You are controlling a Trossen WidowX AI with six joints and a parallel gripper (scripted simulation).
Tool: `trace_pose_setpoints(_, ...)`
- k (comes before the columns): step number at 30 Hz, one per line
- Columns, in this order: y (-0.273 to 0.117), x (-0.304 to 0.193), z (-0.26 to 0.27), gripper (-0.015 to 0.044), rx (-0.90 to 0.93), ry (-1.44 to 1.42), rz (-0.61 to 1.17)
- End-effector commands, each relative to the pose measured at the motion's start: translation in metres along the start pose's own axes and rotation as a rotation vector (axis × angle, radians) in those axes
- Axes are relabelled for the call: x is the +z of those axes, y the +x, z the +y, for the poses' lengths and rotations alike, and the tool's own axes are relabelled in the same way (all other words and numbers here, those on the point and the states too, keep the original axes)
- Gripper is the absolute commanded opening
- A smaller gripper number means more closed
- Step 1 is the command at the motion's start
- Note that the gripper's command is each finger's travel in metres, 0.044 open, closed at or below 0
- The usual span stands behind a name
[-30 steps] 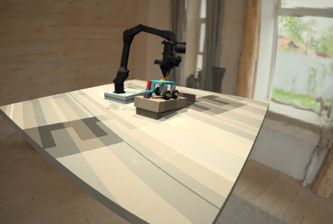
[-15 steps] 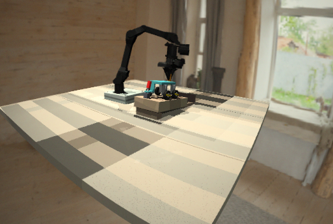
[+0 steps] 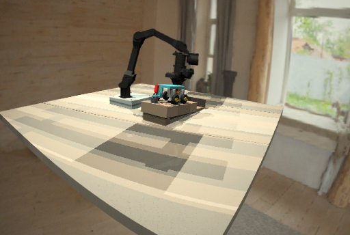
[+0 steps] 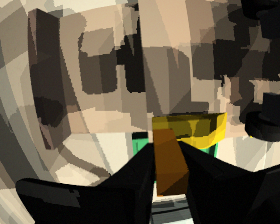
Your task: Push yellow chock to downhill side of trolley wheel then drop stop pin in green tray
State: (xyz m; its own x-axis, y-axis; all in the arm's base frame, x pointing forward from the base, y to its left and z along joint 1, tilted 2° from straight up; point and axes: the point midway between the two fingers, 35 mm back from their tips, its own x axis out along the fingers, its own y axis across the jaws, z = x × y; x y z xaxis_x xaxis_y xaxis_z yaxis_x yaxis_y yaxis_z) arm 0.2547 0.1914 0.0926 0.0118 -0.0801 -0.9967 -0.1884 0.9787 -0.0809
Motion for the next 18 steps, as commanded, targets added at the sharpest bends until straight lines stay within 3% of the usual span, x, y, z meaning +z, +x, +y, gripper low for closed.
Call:
trace_pose_setpoints(1, 0.01, -0.001, -0.002, 0.0, -0.009, -0.003, 0.003)
trace_pose_setpoints(18, 0.015, -0.001, -0.014, 0.0, -0.01, -0.003, 0.003)
